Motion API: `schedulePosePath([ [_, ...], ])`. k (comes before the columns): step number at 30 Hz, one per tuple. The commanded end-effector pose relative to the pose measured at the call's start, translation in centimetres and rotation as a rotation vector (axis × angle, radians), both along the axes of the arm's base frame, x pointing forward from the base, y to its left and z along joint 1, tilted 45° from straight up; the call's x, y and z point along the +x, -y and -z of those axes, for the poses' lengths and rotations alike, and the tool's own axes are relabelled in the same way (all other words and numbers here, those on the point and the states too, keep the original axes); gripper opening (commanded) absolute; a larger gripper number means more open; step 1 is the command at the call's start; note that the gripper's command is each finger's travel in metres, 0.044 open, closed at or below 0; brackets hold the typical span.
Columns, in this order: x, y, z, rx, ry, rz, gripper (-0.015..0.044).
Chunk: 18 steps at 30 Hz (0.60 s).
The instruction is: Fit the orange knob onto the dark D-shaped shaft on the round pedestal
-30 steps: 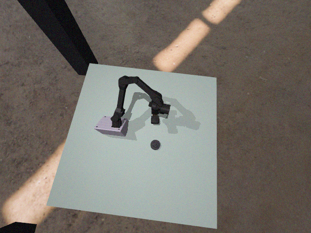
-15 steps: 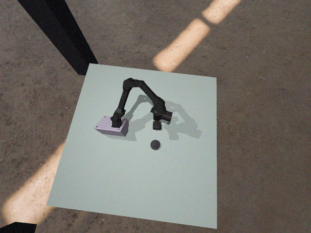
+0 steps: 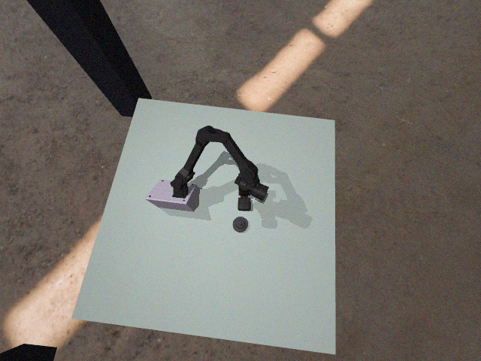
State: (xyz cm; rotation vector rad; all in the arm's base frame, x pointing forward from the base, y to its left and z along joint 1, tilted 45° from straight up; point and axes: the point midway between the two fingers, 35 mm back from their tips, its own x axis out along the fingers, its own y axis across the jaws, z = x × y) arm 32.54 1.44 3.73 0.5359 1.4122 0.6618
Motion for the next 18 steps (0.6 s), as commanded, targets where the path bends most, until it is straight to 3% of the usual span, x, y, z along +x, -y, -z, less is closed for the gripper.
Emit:
schedulePosePath([
  [1, 0.3, 0.8, 1.1, -0.005, 0.003, -0.002, 0.0],
  [18, 0.7, 3.8, 5.8, -0.004, 0.003, -0.003, 0.0],
])
